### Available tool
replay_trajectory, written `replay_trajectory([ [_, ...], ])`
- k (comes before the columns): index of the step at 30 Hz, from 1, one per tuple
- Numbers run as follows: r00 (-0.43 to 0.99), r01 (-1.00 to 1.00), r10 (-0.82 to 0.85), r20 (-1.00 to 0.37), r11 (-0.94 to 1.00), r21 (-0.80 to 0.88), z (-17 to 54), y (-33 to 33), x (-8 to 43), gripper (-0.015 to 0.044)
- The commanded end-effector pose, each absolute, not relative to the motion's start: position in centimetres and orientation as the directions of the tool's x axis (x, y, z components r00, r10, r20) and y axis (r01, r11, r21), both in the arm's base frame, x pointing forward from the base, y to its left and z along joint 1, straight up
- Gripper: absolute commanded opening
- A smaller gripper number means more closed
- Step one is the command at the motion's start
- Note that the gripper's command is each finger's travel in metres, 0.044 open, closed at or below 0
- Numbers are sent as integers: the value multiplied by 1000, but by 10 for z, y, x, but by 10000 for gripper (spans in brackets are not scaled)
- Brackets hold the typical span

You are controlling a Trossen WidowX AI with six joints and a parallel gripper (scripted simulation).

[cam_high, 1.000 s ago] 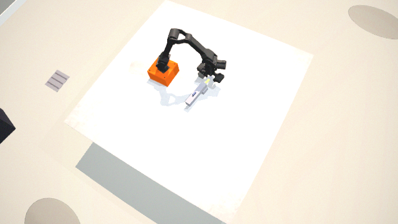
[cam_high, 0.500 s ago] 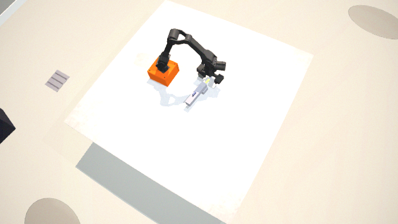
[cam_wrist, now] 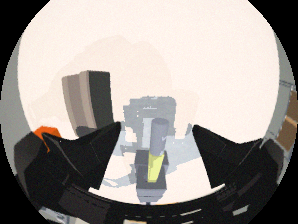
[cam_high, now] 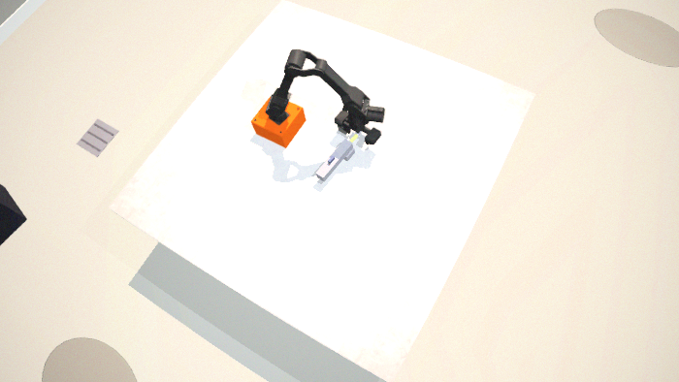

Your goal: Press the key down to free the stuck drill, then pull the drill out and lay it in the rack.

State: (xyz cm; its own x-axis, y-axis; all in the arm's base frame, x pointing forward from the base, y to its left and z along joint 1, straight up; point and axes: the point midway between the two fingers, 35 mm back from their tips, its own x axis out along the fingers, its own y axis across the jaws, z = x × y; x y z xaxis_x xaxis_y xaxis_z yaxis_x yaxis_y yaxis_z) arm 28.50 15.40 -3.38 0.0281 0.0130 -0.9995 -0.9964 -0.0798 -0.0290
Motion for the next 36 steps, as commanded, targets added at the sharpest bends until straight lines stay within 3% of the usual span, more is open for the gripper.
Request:
replay_trajectory([
  [1, 25, -996, 12, -1000, -83, -26, -36, 152, 284, 440],
  [8, 25, -996, 12, -1000, -83, -26, -37, 150, 283, 440],
  [23, 29, -996, 13, -1000, -80, -29, -35, 152, 285, 46],
  [30, 29, -996, 13, -1000, -80, -29, -35, 152, 285, 0],
  [36, 25, -996, 12, -1000, -83, -26, -33, 152, 283, 0],
])
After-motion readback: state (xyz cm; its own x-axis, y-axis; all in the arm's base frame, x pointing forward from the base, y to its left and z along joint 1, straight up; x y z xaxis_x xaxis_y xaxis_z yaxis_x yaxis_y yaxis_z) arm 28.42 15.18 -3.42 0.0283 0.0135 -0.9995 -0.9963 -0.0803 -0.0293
